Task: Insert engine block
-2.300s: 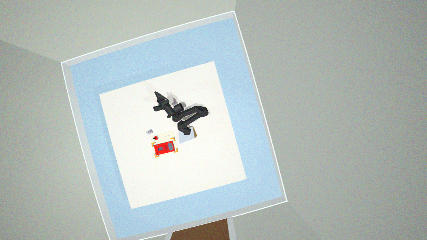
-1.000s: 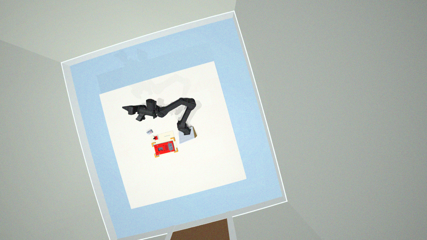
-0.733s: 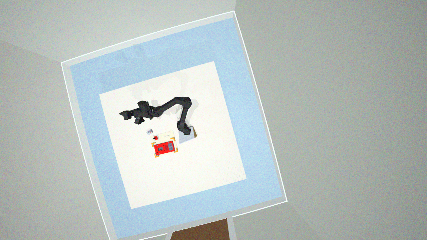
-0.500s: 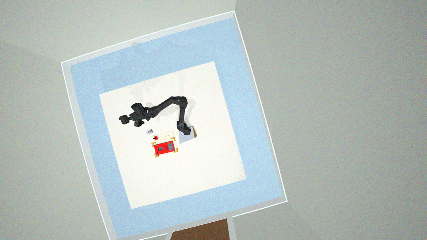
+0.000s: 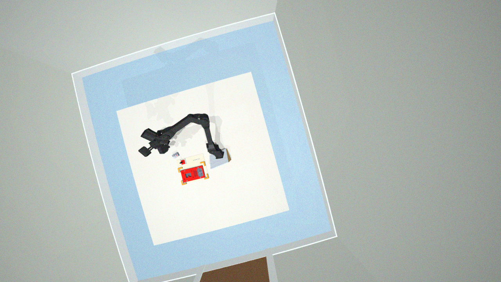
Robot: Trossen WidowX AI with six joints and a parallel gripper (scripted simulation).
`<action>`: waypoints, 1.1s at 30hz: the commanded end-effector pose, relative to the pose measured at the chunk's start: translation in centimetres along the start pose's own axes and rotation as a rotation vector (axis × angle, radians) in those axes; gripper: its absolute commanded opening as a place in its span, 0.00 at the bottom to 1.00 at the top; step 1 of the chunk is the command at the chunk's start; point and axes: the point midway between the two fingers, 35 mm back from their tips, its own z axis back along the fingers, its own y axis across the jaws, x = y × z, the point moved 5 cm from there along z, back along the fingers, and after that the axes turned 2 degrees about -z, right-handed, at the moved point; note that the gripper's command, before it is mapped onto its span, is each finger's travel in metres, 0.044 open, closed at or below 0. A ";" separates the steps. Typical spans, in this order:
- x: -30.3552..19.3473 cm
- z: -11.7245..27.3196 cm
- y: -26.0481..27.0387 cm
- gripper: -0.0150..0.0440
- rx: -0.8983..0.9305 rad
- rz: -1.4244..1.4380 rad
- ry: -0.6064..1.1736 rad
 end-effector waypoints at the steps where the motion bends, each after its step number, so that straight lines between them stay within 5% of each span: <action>1: 1.1 -1.2 -0.4 1.00 0.057 0.095 -0.094; 33: 9.3 -5.5 -0.8 1.00 0.388 0.852 -0.777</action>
